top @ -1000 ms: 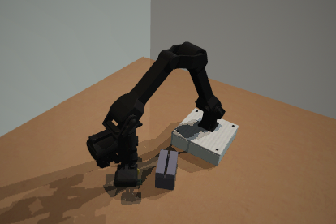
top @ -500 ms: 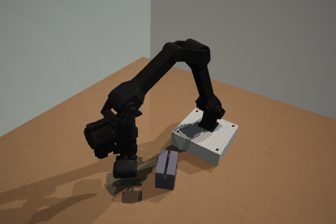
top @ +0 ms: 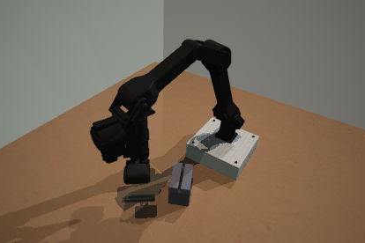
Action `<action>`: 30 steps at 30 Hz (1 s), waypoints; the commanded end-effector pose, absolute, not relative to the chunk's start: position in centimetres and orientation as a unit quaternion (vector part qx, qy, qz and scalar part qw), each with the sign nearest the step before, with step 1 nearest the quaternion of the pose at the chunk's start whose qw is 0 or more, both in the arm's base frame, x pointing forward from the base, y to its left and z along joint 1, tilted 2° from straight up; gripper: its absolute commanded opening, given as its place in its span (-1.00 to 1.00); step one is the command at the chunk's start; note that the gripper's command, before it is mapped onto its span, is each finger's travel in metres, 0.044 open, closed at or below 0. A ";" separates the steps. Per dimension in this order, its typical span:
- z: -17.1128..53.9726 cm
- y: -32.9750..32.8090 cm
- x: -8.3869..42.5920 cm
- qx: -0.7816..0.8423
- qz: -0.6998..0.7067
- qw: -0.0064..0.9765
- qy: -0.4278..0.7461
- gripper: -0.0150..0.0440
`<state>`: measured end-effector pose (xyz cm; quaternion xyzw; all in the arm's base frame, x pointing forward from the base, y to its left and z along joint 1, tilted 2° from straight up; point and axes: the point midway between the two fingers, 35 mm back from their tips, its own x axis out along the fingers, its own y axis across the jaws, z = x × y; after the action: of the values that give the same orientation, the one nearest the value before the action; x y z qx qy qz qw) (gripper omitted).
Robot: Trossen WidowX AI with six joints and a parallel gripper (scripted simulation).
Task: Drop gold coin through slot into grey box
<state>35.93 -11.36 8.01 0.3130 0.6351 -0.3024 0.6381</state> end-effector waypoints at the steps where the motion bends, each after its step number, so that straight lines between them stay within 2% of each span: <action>1: 8.3 -11.4 36.1 0.285 -0.274 0.653 0.646 -0.49; 16: 8.3 -11.6 36.4 0.107 -0.098 0.704 0.695 -0.49; 30: 8.4 -11.8 36.7 -0.066 0.072 0.709 0.698 -0.49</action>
<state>36.51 -11.67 8.19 -0.0312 0.7025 0.0393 0.7099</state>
